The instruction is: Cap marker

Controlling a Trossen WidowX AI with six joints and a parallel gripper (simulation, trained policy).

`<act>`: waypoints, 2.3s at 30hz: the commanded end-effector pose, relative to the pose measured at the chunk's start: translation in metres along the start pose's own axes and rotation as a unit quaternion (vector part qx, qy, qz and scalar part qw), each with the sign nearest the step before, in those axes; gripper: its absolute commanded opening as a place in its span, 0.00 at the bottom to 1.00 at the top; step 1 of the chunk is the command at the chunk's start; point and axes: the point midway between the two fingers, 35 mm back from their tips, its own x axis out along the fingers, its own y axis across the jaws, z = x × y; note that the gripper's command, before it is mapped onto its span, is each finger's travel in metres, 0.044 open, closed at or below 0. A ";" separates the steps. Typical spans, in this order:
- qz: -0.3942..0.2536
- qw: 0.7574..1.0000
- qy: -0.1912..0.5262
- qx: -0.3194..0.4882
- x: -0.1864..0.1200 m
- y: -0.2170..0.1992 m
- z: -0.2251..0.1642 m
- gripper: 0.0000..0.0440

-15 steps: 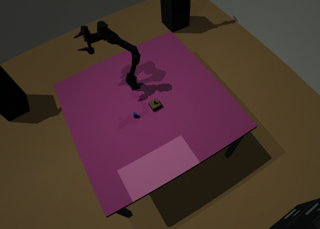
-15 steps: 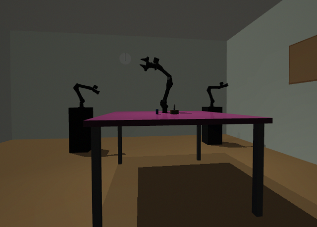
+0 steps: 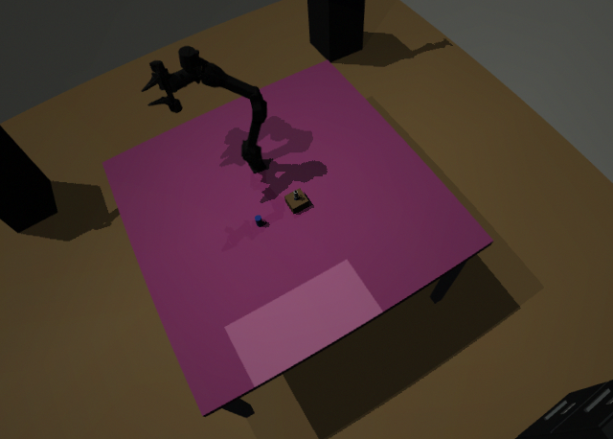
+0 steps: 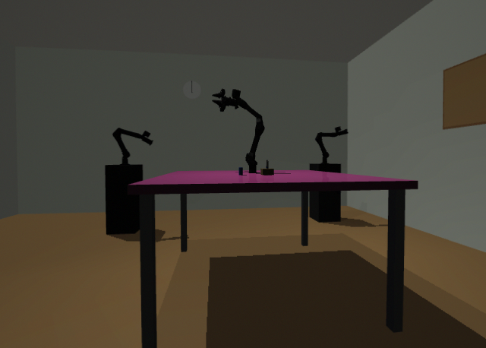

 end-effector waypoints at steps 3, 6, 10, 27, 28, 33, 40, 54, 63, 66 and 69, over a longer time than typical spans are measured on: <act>-0.036 0.999 0.011 0.008 0.010 -0.020 0.000 0.57; -0.054 0.998 0.018 0.012 0.015 -0.030 -0.002 0.58; -0.078 0.996 0.027 0.016 0.021 -0.043 -0.004 0.60; -0.182 0.981 0.066 0.030 0.043 -0.104 -0.017 0.67; -0.189 0.979 0.068 0.030 0.044 -0.108 -0.018 0.67; -0.220 0.972 0.078 0.033 0.049 -0.127 -0.022 0.68; -0.263 0.960 0.092 0.035 0.056 -0.154 -0.029 0.70; -0.348 0.930 0.113 0.035 0.066 -0.210 -0.043 0.72; -0.402 0.907 0.123 0.031 0.069 -0.246 -0.052 0.72; -0.420 0.898 0.125 0.030 0.069 -0.258 -0.055 0.73; -0.438 0.890 0.127 0.027 0.069 -0.270 -0.058 0.73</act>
